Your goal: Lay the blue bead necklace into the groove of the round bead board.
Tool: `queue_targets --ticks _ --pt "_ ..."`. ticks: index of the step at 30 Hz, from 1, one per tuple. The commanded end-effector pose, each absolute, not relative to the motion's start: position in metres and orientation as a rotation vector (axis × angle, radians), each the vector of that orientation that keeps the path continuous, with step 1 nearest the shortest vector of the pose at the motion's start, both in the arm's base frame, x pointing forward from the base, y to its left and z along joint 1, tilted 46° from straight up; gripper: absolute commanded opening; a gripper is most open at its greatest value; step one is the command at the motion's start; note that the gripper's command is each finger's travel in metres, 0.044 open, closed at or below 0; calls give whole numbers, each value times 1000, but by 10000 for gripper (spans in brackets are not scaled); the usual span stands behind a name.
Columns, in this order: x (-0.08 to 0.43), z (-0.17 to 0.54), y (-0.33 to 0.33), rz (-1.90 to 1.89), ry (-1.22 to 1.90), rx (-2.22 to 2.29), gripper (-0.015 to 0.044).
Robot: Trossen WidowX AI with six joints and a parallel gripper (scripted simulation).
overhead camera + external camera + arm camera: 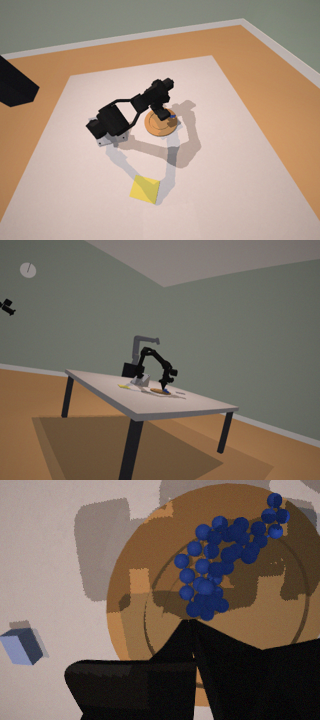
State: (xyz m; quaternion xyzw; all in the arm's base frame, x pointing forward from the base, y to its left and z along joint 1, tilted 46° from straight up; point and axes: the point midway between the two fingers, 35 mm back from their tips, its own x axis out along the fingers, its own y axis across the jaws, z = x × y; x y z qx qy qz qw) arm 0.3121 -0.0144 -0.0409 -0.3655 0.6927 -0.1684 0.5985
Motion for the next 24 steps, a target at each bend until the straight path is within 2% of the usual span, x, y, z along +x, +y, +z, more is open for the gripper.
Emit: queue_targets --ticks 1,16,24 --pt "312 -41 -14 -390 1606 -848 52" --pt "311 -39 -13 -389 1610 -853 440" --pt "311 -34 -7 -390 1612 -854 440"
